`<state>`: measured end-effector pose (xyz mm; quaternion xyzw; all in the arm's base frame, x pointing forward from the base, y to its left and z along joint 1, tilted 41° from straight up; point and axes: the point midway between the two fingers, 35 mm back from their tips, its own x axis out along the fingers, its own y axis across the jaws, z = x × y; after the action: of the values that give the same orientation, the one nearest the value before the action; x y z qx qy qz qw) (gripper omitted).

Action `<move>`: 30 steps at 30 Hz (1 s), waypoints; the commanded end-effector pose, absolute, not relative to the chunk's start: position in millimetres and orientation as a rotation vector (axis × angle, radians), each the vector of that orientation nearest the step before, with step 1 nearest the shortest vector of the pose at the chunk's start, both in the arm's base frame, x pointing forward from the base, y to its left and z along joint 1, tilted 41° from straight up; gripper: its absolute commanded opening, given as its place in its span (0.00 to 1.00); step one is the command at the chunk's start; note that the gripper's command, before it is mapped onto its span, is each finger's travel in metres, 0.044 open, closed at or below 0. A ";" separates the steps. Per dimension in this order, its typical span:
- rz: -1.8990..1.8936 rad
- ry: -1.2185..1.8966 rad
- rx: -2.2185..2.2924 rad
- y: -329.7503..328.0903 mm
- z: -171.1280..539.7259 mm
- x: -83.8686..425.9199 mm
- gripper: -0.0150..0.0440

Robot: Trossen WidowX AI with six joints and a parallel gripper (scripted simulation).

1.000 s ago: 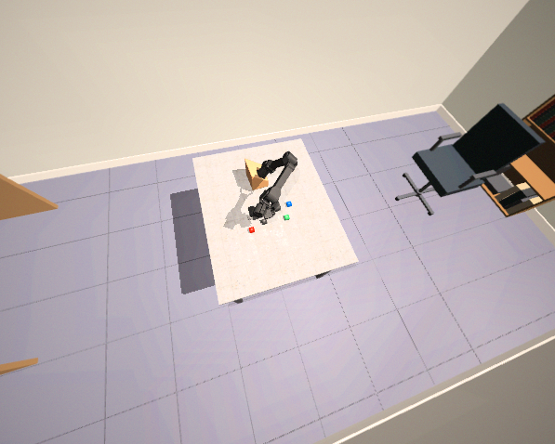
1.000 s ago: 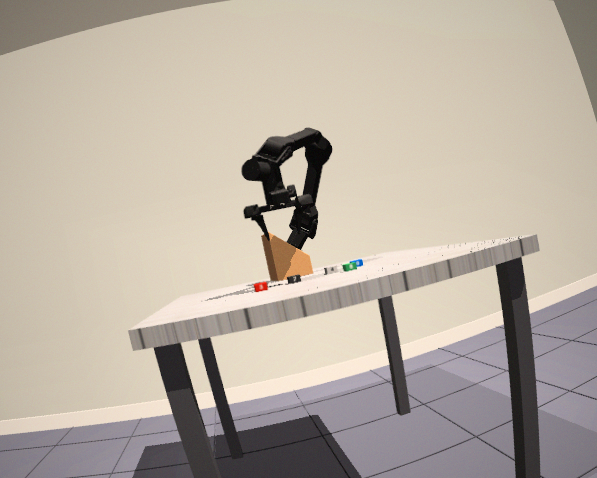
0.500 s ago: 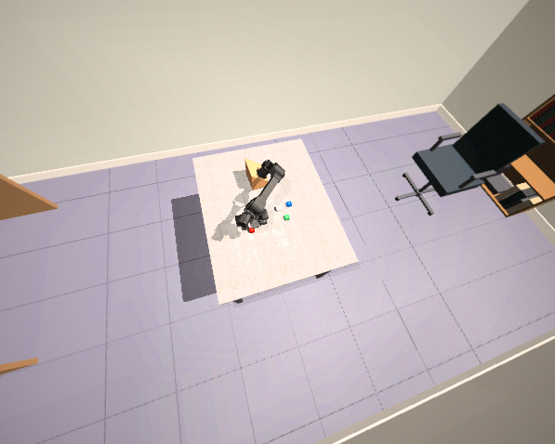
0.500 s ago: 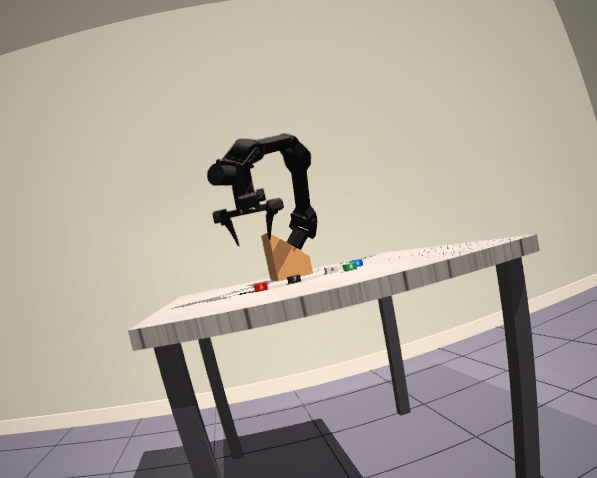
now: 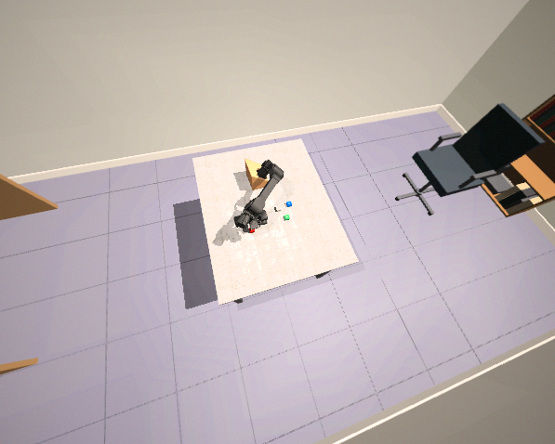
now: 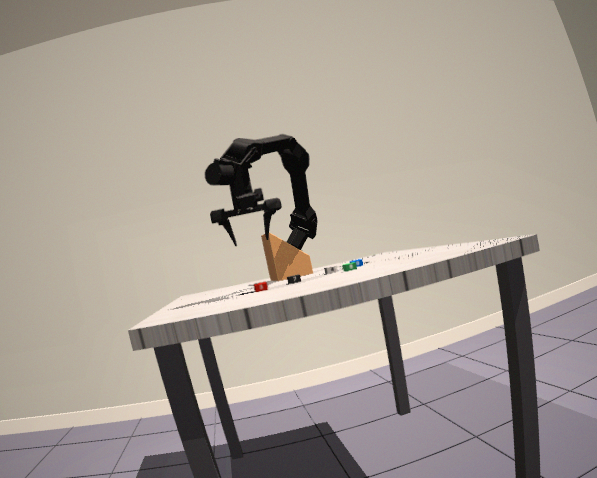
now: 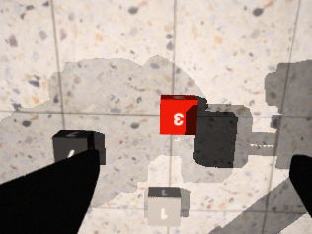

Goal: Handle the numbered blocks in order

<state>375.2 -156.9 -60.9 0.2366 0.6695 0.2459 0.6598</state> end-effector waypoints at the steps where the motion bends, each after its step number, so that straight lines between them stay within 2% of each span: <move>1: 0.559 1.523 0.533 -157.0 -63.4 373.7 0.93; 5: 0.556 1.527 0.533 -150.9 -55.5 374.2 0.93; 15: 0.532 1.539 0.528 -52.0 49.6 358.6 0.93; 23: 0.545 1.532 0.536 31.4 114.2 303.5 0.93; 30: 0.571 1.530 0.551 79.6 140.3 243.7 0.93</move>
<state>274.0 58.8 131.3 0.2356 0.6747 0.2467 0.6545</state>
